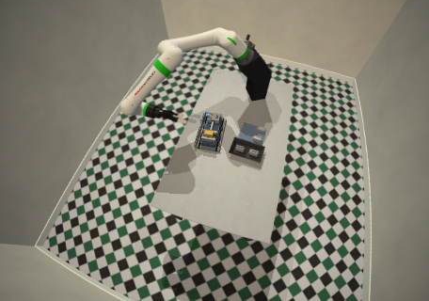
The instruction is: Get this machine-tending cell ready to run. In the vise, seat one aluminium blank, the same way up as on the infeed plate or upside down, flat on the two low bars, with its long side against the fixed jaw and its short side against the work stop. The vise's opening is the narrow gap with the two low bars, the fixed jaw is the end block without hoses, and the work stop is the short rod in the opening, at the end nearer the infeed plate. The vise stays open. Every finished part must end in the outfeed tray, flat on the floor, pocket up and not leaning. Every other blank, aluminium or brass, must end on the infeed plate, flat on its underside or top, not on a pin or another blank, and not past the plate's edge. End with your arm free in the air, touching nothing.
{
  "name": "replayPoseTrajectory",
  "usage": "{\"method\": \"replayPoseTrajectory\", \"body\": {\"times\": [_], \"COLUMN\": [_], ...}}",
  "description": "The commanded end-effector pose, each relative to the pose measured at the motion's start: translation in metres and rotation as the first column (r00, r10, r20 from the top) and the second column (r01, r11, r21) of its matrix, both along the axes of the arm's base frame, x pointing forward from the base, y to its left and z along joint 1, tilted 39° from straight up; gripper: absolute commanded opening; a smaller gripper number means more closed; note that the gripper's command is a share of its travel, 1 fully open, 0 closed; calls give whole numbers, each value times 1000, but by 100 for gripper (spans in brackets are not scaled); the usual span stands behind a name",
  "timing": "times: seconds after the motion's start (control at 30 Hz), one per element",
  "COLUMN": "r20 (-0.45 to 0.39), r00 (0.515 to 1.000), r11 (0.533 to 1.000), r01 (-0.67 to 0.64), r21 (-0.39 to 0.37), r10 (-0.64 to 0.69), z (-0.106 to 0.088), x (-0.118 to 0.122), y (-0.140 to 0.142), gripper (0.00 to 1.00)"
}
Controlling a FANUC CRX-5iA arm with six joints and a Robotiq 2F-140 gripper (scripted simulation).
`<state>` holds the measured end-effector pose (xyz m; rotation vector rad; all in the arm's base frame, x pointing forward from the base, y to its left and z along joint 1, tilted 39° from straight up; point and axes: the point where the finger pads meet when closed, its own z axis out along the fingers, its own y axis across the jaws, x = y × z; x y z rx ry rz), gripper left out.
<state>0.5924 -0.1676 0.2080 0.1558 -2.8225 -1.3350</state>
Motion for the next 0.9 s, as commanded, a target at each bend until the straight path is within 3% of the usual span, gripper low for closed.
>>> {"method": "replayPoseTrajectory", "body": {"times": [0.0,0.17,0.23,0.47,0.5,0.67,0.73,0.77,0.87], "r20": [114,176,245,334,362,413,413,434,445], "r00": [987,965,923,825,777,650,650,564,491], "r11": [993,980,953,889,857,770,770,709,657], "r01": [-104,-180,-272,-405,-452,-549,-549,-600,-634], "r21": [-51,-86,-133,-214,-246,-324,-324,-370,-407], "r10": [109,193,298,456,514,638,638,703,749], "z": [2,3,5,8,9,12,12,14,15], "x": [-1,-3,-5,-10,-13,-18,-18,-22,-25], "y": [18,29,43,62,68,83,83,91,96], "gripper": [100,100,100,100,100,100,100,100,100]}}
